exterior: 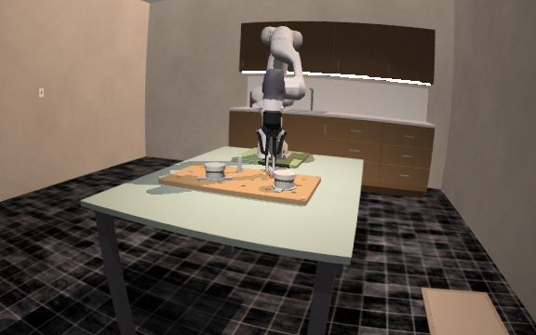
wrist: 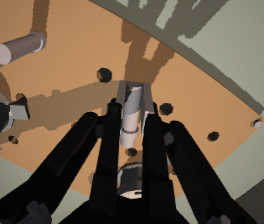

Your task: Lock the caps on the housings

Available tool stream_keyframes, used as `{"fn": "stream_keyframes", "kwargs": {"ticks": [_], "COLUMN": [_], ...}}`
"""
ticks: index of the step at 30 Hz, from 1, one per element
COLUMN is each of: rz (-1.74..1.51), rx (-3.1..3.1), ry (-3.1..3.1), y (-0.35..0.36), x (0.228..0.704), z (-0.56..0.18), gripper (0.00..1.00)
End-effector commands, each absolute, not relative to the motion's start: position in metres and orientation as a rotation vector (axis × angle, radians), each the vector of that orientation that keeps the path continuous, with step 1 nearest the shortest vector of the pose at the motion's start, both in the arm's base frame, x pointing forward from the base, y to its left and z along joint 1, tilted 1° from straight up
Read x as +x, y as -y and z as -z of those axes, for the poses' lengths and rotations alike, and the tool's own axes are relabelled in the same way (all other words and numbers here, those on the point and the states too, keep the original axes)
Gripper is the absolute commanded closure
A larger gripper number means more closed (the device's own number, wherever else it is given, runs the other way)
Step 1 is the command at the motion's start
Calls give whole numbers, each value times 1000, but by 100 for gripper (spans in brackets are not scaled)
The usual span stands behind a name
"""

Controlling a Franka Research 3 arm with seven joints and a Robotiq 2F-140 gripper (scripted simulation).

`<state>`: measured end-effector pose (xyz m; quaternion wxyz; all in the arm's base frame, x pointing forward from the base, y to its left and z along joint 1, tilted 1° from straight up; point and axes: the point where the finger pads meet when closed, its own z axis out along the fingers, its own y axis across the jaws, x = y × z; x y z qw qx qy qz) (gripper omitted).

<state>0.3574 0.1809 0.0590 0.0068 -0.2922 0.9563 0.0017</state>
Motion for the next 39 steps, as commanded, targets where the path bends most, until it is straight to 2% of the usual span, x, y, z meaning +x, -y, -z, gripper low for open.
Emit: {"fn": "stream_keyframes", "kwargs": {"ticks": [1,39], "rz": [-10,-10], "rx": [-930,-930], "ry": [-2990,-2990], "y": [-182,-181], "x": [357,356], "z": [-65,-136], "gripper": [90,90]}}
